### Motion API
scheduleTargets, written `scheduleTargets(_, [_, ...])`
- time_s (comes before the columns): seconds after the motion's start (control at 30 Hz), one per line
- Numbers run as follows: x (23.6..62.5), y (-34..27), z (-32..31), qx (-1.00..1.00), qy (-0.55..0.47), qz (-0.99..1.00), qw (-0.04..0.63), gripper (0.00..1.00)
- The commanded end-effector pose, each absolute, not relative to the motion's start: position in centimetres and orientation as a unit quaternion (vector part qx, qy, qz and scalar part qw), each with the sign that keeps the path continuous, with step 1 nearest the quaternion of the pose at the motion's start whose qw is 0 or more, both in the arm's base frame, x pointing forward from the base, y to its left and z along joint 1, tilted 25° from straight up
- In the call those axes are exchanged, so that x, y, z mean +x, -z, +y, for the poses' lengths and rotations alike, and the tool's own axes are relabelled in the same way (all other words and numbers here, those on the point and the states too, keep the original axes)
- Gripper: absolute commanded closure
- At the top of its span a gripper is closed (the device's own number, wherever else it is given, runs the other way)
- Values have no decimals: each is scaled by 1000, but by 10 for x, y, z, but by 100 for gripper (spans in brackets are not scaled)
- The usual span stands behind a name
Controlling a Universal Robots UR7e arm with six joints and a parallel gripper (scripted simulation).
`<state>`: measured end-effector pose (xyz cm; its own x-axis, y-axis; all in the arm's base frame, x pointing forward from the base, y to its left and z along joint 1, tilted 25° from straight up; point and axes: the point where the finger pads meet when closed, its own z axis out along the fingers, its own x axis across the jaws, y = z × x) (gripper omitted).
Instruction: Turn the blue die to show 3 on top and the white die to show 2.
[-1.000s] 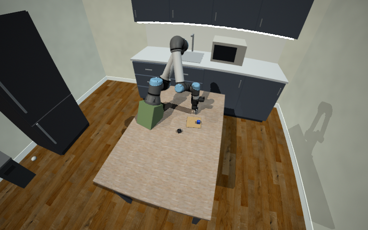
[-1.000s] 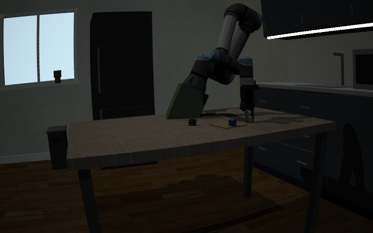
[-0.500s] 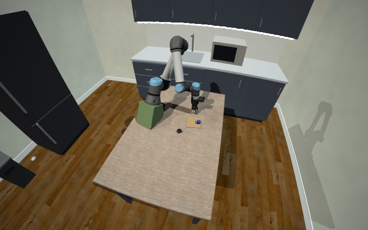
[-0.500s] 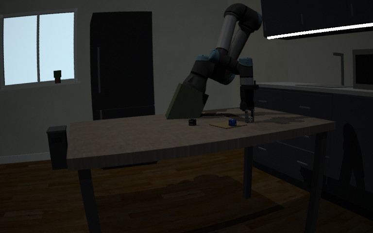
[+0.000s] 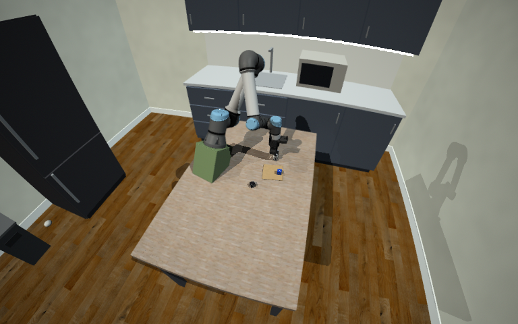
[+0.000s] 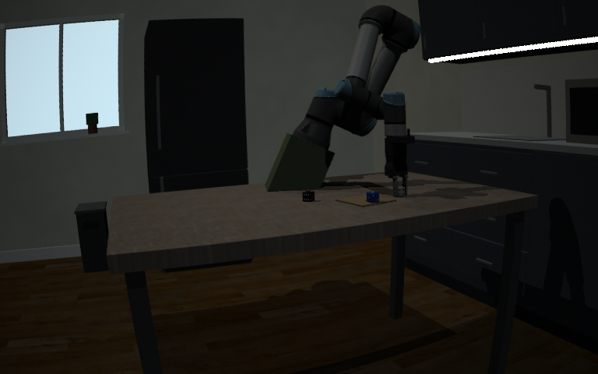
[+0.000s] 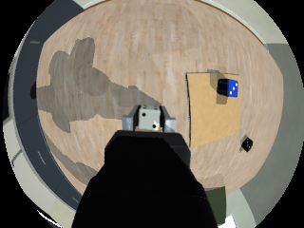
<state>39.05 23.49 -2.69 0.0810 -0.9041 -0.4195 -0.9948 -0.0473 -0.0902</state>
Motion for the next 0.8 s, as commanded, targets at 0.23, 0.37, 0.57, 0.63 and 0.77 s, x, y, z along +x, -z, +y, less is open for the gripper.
scheduleTargets(0.23, [388, -3, 221, -713, -125, 666, 181, 43])
scheduleTargets(0.37, [388, -10, 217, -713, -125, 666, 181, 43])
scheduleTargets(0.57, [386, -31, 207, -713, -125, 666, 181, 43])
scheduleTargets(0.63, [386, -38, 204, -713, -125, 666, 181, 43])
scheduleTargets(0.77, [385, -49, 199, -713, -125, 666, 181, 43])
